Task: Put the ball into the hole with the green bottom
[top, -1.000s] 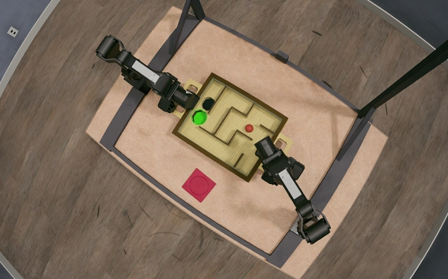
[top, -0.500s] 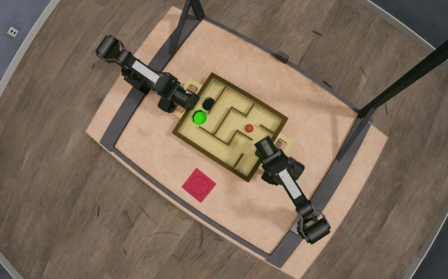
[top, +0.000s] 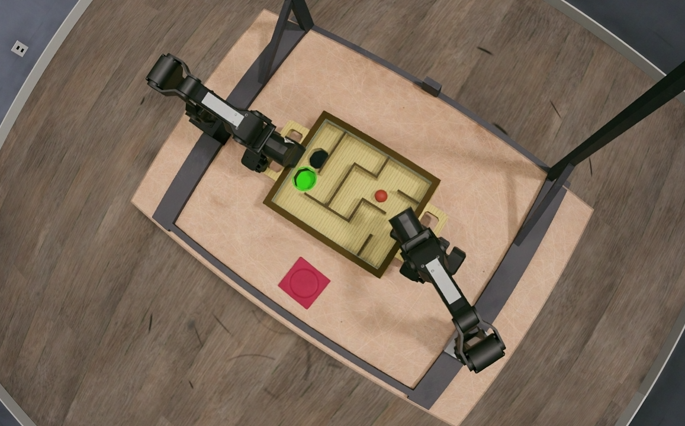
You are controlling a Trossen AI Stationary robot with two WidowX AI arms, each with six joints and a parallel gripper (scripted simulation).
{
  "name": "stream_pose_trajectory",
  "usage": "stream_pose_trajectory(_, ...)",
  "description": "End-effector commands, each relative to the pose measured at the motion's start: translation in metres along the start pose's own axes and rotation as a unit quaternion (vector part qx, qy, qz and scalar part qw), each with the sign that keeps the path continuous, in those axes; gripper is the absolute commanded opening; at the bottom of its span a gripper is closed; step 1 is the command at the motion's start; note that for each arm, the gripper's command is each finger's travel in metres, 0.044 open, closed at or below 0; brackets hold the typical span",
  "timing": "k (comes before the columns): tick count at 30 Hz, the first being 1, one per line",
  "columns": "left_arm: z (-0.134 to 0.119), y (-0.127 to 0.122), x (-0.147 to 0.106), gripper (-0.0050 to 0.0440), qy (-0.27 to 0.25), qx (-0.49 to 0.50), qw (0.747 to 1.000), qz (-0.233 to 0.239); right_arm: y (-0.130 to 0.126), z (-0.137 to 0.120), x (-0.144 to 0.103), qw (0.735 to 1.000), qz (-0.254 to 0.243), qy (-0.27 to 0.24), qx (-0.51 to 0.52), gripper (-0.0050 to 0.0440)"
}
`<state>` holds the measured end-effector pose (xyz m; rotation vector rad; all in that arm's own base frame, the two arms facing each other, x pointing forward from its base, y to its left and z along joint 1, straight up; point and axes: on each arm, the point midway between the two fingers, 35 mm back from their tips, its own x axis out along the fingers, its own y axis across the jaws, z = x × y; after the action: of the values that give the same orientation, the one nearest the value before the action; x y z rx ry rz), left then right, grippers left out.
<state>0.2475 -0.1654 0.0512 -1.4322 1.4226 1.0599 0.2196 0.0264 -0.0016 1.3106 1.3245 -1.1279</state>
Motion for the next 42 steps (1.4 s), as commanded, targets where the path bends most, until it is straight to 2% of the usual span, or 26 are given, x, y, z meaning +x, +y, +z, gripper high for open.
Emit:
stream_pose_trajectory(1, -0.0030, -0.0022, -0.0048, -0.0001, 0.006, 0.002, 1.000, -0.008, 0.0027, -0.0018, -0.0050, 1.000, 0.012, 0.001, -0.002, 0.0186)
stream_pose_trajectory(11, -0.0013, 0.0001, -0.0016, -0.0005, 0.004, -0.001, 1.000, -0.002, 0.0027, -0.0018, -0.0051, 1.000, 0.012, 0.001, -0.002, 0.0186)
stream_pose_trajectory(13, -0.0012, 0.0002, -0.0013, -0.0020, 0.004, -0.002, 1.000, -0.002, 0.0027, -0.0018, -0.0051, 1.000, 0.012, 0.001, -0.002, 0.0186)
stream_pose_trajectory(14, -0.0012, 0.0002, -0.0011, -0.0028, 0.004, -0.002, 1.000, -0.001, 0.0027, -0.0018, -0.0051, 1.000, 0.012, 0.001, -0.002, 0.0000)
stream_pose_trajectory(19, -0.0012, 0.0003, -0.0010, -0.0050, 0.004, -0.002, 1.000, -0.001, 0.0026, -0.0018, -0.0045, 1.000, 0.011, 0.001, -0.002, 0.0000)
stream_pose_trajectory(39, -0.0013, 0.0008, -0.0004, -0.0050, 0.004, -0.002, 1.000, 0.000, 0.0021, -0.0013, -0.0011, 1.000, 0.004, 0.002, -0.001, -0.0005)
stream_pose_trajectory(42, -0.0013, 0.0008, -0.0004, -0.0050, 0.004, -0.002, 1.000, 0.000, 0.0021, -0.0013, -0.0010, 1.000, 0.004, 0.002, -0.001, -0.0028)
